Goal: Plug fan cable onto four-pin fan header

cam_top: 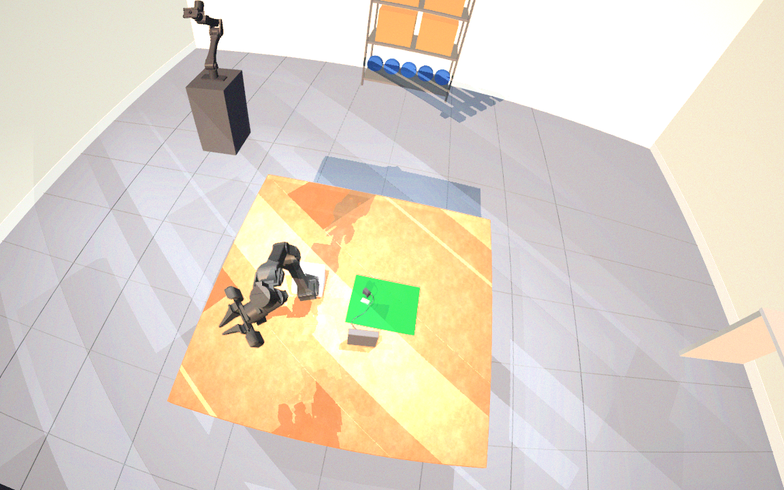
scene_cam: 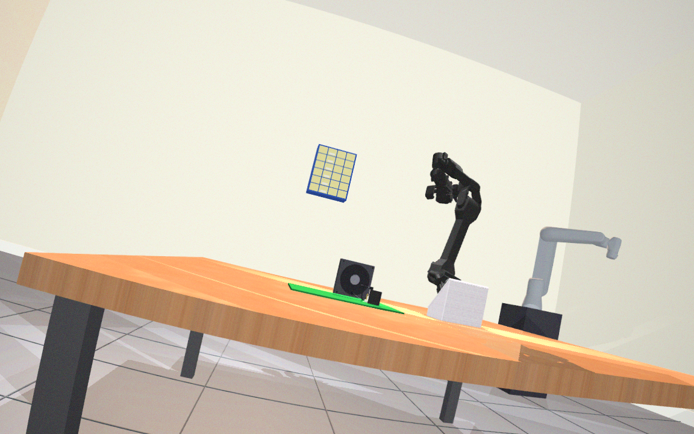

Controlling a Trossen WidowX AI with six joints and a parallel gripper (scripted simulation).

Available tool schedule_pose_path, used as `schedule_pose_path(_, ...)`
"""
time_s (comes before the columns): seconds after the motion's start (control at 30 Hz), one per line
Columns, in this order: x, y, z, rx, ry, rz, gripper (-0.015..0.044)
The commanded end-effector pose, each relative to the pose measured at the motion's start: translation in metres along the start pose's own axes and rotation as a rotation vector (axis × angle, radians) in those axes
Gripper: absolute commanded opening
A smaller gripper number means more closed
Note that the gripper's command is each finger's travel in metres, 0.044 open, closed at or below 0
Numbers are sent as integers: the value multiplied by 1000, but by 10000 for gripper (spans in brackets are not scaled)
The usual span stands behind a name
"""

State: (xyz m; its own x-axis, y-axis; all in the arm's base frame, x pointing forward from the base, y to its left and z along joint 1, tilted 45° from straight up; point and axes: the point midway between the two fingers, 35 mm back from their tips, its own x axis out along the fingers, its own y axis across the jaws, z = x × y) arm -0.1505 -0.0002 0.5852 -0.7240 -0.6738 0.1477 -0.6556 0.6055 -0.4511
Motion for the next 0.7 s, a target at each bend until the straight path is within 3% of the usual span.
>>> schedule_pose_path(0.0, 0, 0, 0, 0, 0, 0, 130)
schedule_pose_path(0.13, 5, -10, 7, 26, -24, -31, 235)
schedule_pose_path(0.4, 24, -87, 65, 204, -223, -224, 440)
schedule_pose_path(0.67, 7, -173, 141, 431, -515, -333, 440)
